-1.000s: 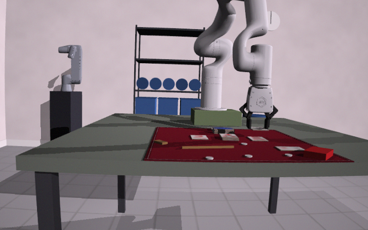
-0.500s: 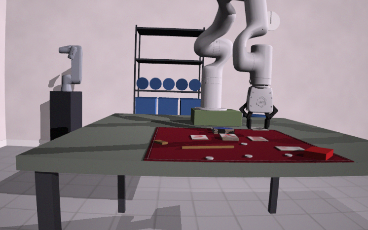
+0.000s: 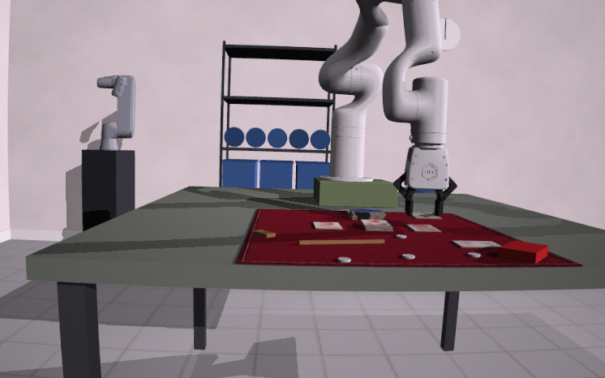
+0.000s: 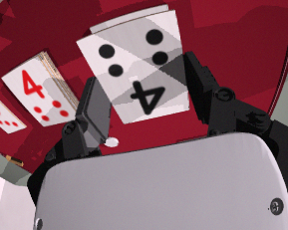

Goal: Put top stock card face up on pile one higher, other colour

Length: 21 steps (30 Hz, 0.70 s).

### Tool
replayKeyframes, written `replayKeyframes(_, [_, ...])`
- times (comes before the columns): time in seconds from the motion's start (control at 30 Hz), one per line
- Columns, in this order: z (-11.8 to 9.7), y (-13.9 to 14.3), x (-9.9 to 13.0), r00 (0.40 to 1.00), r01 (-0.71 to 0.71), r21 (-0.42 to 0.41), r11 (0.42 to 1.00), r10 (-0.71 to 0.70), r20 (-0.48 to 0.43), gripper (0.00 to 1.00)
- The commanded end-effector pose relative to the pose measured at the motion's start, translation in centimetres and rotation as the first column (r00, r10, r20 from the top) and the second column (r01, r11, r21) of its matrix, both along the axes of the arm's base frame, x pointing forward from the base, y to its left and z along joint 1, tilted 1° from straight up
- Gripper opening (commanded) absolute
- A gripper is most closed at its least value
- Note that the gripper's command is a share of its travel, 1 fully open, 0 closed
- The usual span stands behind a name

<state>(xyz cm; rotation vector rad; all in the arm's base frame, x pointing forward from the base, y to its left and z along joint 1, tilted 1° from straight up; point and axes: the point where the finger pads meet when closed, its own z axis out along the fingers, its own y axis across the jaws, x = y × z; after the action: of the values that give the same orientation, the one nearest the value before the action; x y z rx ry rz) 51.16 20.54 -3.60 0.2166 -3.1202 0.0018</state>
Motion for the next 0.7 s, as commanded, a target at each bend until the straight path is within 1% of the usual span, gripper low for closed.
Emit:
replayKeyframes(0.0, [-0.4, 0.0, 0.1, 1.0, 0.0, 0.001, 1.0, 0.0, 0.002, 0.6])
replayKeyframes(0.33, [-1.9, 0.1, 0.1, 1.0, 0.0, 0.001, 1.0, 0.0, 0.002, 0.6])
replayKeyframes(0.67, [-2.1, 0.1, 0.1, 1.0, 0.0, 0.001, 1.0, 0.0, 0.002, 0.6])
